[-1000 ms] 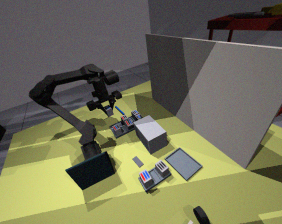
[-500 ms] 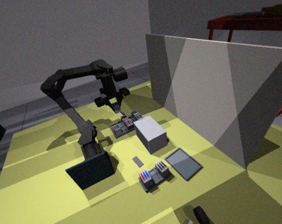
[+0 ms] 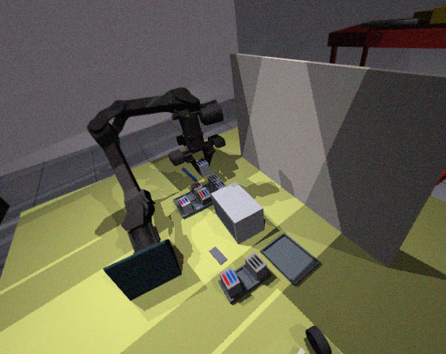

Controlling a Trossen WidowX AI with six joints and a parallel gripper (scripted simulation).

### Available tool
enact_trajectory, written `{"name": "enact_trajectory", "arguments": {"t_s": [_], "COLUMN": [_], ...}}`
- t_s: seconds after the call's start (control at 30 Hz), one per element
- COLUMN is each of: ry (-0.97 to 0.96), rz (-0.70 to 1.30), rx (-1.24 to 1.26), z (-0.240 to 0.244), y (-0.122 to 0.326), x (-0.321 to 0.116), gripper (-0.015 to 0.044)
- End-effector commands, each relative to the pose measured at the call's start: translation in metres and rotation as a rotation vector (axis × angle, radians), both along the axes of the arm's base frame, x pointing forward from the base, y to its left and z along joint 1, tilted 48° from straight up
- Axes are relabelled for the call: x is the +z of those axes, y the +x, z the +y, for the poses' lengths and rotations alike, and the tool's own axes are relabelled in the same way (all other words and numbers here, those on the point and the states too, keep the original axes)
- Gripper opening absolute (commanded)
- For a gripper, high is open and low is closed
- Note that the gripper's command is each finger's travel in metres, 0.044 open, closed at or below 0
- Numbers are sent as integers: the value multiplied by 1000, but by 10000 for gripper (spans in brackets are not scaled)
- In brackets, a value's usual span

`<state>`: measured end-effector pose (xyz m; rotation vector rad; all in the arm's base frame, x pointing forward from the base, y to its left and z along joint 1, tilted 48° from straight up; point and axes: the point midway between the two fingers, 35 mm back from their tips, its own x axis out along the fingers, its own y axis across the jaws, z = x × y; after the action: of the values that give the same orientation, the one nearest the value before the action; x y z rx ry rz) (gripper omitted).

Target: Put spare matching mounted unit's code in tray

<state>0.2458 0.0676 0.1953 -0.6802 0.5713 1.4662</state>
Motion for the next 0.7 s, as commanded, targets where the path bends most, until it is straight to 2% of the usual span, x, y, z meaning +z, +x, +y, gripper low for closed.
{"name": "enact_trajectory", "arguments": {"t_s": [0.0, 0.67], "ry": [-11, -18], "rz": [-10, -10], "rx": [-4, -8], "z": [-13, -80], "y": [16, 74], "x": [-7, -63], "gripper": [0, 0]}}
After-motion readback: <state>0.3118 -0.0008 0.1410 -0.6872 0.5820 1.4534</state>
